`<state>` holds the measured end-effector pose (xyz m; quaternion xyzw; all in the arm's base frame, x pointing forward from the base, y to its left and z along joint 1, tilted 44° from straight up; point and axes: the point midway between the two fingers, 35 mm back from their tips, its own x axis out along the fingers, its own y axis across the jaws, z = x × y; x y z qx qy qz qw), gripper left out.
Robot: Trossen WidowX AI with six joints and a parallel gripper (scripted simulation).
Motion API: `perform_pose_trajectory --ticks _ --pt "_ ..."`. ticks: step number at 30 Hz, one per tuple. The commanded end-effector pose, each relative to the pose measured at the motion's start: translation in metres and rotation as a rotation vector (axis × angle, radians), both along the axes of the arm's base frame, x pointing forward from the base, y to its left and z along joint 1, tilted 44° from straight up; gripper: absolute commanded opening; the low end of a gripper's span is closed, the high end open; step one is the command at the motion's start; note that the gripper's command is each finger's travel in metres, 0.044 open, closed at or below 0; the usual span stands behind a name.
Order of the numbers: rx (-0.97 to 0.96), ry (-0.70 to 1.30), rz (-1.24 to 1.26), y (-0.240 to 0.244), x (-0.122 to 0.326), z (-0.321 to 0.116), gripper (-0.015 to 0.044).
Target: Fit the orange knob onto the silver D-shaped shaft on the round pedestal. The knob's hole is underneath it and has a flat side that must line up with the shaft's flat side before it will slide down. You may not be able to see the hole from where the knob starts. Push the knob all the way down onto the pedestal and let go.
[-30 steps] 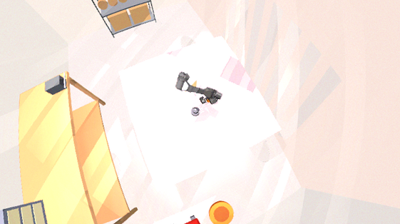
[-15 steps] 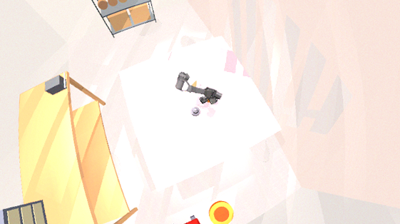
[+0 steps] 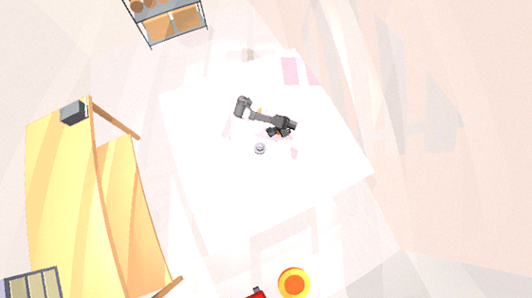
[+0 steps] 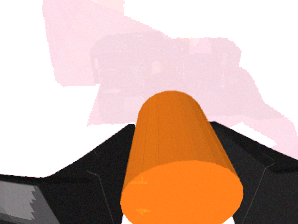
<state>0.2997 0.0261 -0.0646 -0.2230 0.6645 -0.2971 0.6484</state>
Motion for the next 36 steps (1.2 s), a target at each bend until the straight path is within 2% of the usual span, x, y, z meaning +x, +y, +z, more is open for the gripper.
perform_pose_trajectory --ticks 1,30,36 --pt "0.010 -0.013 -0.001 0.012 0.005 0.011 0.0000" --pt "0.009 -0.012 -0.002 0.076 0.011 0.076 0.0000" --pt "0.010 -0.012 -0.003 0.077 0.012 0.081 0.0000"
